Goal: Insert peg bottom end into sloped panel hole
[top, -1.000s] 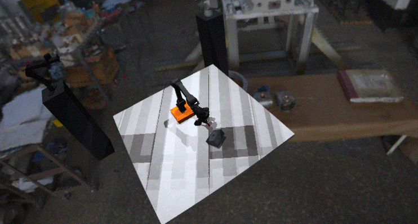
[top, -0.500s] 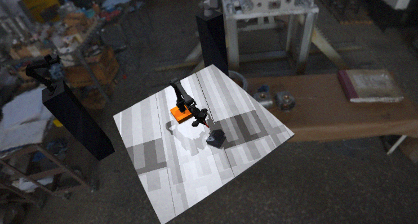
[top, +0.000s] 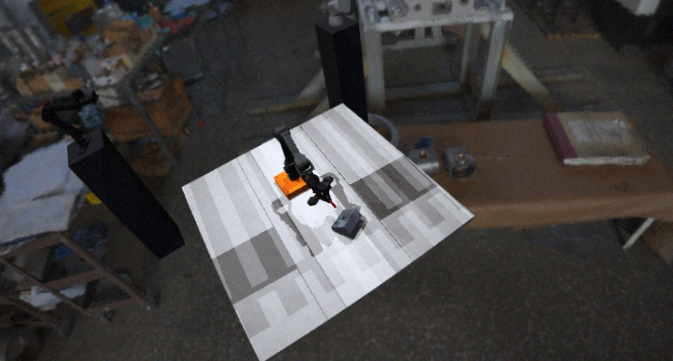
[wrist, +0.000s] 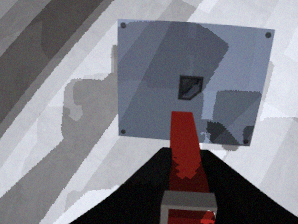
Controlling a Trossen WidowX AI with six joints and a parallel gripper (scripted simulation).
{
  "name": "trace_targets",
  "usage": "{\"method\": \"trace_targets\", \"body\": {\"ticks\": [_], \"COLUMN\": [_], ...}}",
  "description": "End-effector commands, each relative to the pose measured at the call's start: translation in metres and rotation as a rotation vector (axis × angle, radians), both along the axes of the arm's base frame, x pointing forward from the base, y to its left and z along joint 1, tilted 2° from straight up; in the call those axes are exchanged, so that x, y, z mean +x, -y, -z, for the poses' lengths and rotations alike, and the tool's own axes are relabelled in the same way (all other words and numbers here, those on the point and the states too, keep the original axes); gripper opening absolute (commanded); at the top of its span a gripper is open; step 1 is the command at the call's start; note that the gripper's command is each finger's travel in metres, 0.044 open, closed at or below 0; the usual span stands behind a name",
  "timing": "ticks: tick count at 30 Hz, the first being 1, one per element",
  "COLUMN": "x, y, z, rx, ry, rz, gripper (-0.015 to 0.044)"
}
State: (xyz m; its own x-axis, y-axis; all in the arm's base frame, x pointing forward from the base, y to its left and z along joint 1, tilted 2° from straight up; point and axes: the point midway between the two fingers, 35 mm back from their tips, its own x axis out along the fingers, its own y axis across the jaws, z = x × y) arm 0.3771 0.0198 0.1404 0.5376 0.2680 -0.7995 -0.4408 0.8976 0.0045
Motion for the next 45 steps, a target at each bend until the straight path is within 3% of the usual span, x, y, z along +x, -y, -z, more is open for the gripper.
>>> {"method": "trace_targets", "body": {"ticks": [1,45], "x": [0.005,0.038], "y": [-0.001,-0.008], "z": [0.009,0.050], "rx": [0.009,0.025], "ry": [-0.005,0.035], "rz": [0.007,0.028], "gripper": [0.0000,0.0000]}}
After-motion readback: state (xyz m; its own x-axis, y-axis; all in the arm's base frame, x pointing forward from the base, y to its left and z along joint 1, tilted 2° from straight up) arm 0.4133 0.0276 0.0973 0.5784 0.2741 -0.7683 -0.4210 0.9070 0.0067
